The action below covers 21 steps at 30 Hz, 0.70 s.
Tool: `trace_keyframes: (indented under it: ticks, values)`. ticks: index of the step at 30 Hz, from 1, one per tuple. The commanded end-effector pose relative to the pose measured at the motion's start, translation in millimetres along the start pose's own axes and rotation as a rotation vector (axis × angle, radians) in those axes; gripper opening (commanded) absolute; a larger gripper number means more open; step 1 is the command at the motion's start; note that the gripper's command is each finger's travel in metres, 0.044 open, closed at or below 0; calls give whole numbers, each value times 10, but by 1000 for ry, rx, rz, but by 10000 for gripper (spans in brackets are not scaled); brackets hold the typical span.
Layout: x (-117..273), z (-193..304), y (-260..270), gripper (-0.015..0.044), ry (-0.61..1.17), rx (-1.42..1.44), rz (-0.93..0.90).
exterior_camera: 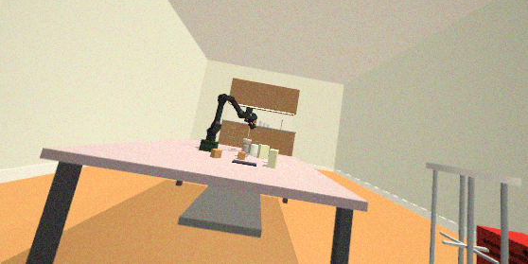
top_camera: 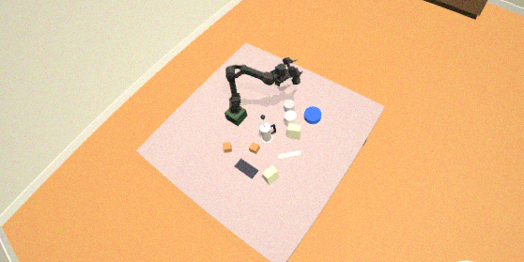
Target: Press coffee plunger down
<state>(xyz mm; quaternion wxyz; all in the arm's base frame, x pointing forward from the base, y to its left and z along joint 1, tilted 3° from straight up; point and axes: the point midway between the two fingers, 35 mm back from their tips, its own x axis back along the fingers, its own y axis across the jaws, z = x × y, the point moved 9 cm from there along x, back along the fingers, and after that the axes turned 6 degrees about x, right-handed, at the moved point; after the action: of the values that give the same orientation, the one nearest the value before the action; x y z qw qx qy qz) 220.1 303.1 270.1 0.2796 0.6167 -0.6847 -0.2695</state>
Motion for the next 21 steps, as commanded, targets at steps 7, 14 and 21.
trace_keyframes:
  ticks: [7, 14, 21]
  values:
    - [539, -356, -93, 440, -106, 88, 205]
    - [1466, -614, -65, 440, -206, 199, 533]
    - [2402, -558, 101, 440, -249, 283, 931]
